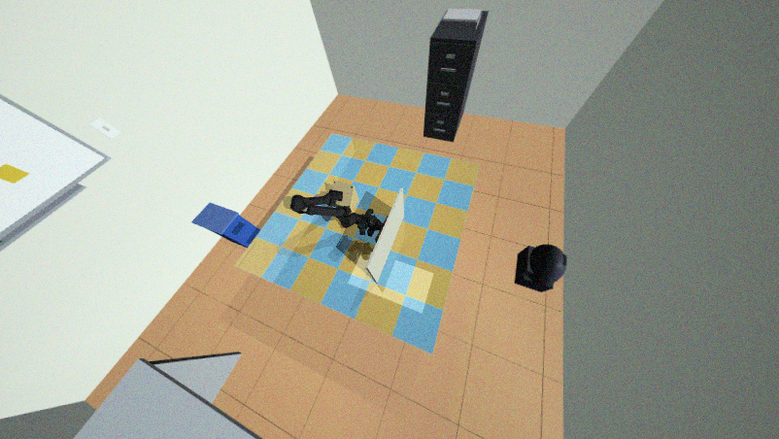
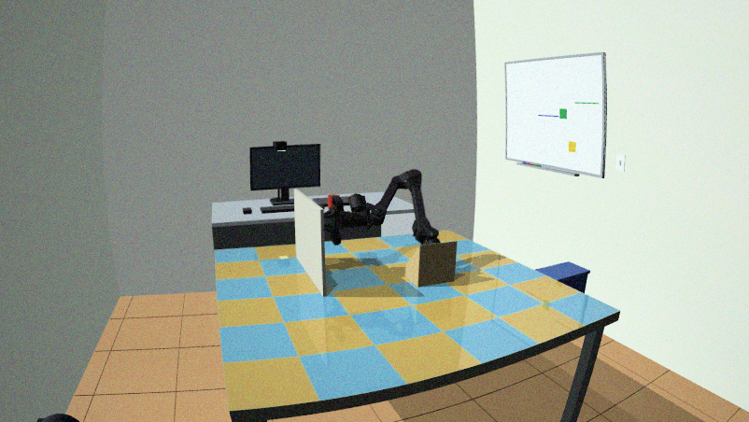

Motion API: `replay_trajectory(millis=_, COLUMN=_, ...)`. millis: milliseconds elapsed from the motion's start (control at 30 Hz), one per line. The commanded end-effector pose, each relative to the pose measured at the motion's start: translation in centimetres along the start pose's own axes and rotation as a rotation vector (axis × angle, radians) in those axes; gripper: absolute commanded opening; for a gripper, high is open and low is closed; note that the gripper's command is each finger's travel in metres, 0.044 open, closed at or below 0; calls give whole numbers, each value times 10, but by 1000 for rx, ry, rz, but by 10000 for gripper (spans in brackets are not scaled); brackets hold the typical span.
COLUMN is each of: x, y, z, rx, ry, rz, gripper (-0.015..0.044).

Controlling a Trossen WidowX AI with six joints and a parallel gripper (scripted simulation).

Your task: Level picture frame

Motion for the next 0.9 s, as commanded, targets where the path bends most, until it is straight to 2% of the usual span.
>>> replay_trajectory(millis=0, x=0, y=0, z=0, rx=3, ry=-3, rz=-2, gripper=96)
replay_trajectory(millis=200, x=0, y=0, z=0, rx=3, ry=-3, rz=-2, gripper=56)
replay_trajectory(millis=267, x=0, y=0, z=0, rx=3, ry=-3, rz=-2, gripper=3)
replay_trajectory(millis=867, x=-1, y=0, z=3, rx=3, ry=-4, rz=-2, gripper=0)
Point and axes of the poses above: the point midway between the two fingers, 35 mm back from their tips, its own y axis back along the fingers, its own z axis across the jaws, x = y × z, the point moved 10 cm from there along y, back along the fingers, and after that the axes turned 14 degrees about y, right-handed, at the moved point
